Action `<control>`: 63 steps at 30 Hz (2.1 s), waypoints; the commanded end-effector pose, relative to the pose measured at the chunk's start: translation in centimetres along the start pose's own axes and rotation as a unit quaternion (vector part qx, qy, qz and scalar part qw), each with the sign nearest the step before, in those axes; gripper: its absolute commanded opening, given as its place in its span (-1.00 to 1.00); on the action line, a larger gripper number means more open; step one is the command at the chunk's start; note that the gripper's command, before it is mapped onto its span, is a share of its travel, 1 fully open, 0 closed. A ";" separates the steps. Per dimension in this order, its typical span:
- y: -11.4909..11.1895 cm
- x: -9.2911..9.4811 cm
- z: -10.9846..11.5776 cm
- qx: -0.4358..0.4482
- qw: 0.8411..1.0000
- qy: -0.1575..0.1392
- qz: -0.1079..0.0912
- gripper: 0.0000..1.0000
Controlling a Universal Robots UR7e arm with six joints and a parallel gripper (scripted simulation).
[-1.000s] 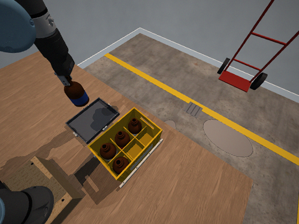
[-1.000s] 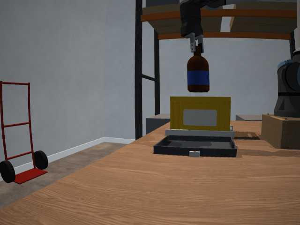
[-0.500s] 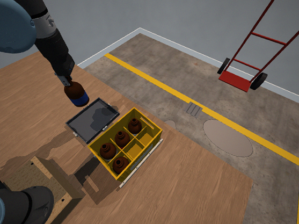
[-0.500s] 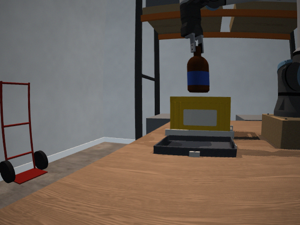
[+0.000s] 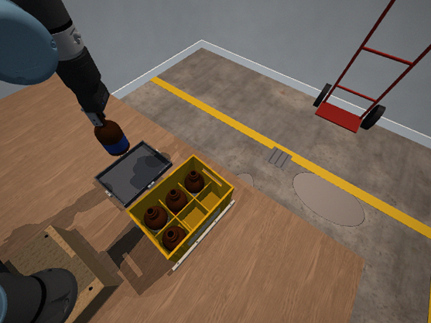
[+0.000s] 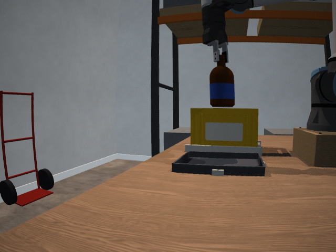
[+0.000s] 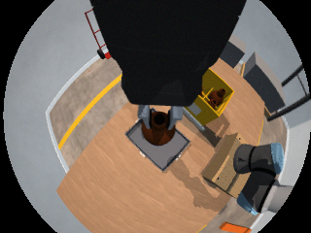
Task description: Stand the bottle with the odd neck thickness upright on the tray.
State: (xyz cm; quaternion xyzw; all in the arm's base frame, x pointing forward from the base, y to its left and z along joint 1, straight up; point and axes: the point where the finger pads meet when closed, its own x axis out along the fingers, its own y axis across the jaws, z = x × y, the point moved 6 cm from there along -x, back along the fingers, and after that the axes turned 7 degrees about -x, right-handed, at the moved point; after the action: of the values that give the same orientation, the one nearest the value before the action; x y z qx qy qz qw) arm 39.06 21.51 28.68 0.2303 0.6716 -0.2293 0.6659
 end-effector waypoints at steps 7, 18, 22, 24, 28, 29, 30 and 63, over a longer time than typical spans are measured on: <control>0.0 1.5 0.0 0.000 1.000 -0.001 0.001 -1.00; 0.0 4.0 0.0 0.000 1.000 -0.001 0.001 -1.00; 0.0 4.9 0.0 0.000 1.000 -0.001 0.001 -1.00; 0.0 5.6 0.0 0.000 1.000 -0.001 0.001 -1.00; 0.0 6.9 0.0 0.000 1.000 -0.001 0.001 -1.00; 0.0 7.2 0.0 0.000 1.000 -0.001 0.001 -1.00; 0.0 7.5 0.0 0.000 1.000 -0.001 0.001 -1.00; 0.1 14.3 0.0 0.000 1.000 -0.001 0.001 -1.00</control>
State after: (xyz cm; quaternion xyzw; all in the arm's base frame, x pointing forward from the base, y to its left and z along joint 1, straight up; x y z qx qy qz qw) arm 38.96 21.59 14.82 0.2302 0.6716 -0.2293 0.6658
